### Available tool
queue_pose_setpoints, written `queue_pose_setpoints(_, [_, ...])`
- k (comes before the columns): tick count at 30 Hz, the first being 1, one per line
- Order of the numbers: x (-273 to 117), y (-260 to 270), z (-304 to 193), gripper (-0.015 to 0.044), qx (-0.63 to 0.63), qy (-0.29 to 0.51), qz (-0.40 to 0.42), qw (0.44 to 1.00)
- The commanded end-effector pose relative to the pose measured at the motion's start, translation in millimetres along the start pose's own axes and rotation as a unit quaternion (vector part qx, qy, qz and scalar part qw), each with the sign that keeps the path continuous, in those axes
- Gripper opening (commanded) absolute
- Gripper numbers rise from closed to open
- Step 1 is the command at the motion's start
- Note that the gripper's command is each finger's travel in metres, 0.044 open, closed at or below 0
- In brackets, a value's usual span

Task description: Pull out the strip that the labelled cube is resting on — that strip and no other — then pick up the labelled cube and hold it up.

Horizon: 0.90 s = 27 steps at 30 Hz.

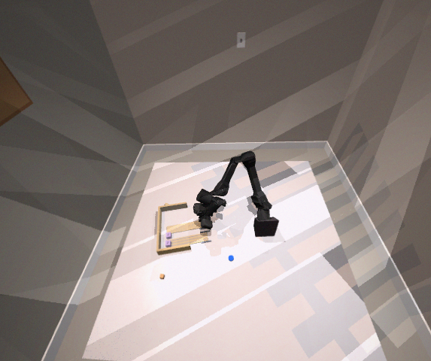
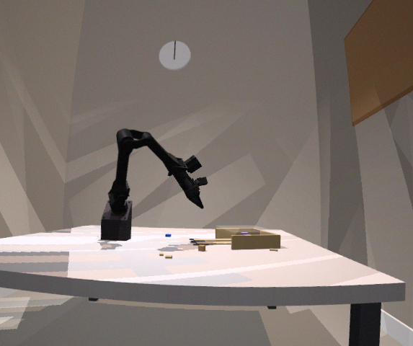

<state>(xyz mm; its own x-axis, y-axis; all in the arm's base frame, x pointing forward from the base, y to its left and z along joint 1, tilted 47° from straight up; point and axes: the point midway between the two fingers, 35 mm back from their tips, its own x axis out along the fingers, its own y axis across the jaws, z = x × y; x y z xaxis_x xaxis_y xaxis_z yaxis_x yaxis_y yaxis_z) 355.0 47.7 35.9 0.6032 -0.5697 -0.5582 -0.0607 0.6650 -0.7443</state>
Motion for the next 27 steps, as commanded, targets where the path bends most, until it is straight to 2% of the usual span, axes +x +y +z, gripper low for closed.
queue_pose_setpoints(1, [34, 21, -6, 0.0000, -0.026, 0.132, 0.025, 0.991])
queue_pose_setpoints(9, [60, 34, -26, 0.0000, -0.055, 0.292, 0.028, 0.954])
queue_pose_setpoints(27, [68, 34, -30, 0.0000, -0.056, 0.296, 0.028, 0.953])
